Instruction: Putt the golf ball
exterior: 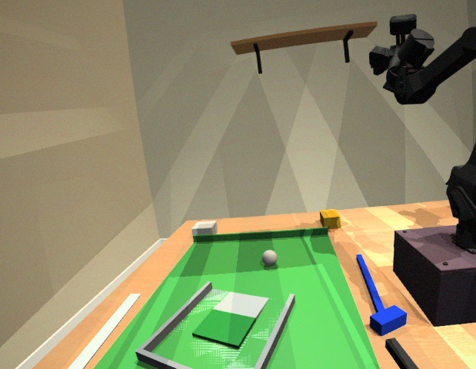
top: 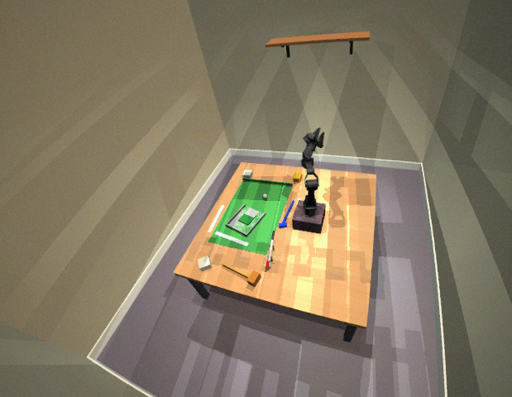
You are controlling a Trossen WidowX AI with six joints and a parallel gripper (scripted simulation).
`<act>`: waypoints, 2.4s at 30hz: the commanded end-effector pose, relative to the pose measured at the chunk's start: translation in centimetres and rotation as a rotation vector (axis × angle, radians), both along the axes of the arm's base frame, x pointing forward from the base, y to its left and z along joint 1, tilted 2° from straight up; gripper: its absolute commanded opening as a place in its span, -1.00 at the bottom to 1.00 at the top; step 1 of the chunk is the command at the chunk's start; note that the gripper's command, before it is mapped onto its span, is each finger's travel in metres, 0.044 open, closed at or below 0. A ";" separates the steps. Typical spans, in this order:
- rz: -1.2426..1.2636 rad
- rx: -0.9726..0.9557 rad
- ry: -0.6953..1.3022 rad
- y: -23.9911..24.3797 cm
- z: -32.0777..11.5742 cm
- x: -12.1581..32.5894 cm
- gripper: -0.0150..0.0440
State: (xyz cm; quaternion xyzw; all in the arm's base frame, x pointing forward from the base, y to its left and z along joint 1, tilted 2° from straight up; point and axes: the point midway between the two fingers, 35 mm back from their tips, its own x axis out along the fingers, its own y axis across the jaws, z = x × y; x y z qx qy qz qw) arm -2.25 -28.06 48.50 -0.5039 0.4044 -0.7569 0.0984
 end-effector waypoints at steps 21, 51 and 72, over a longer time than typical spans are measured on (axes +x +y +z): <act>0.902 0.516 0.237 -3.6 -11.5 27.2 1.00; 1.773 1.614 0.913 30.4 -37.6 43.2 1.00; 1.366 2.388 1.494 46.7 -46.9 26.5 1.00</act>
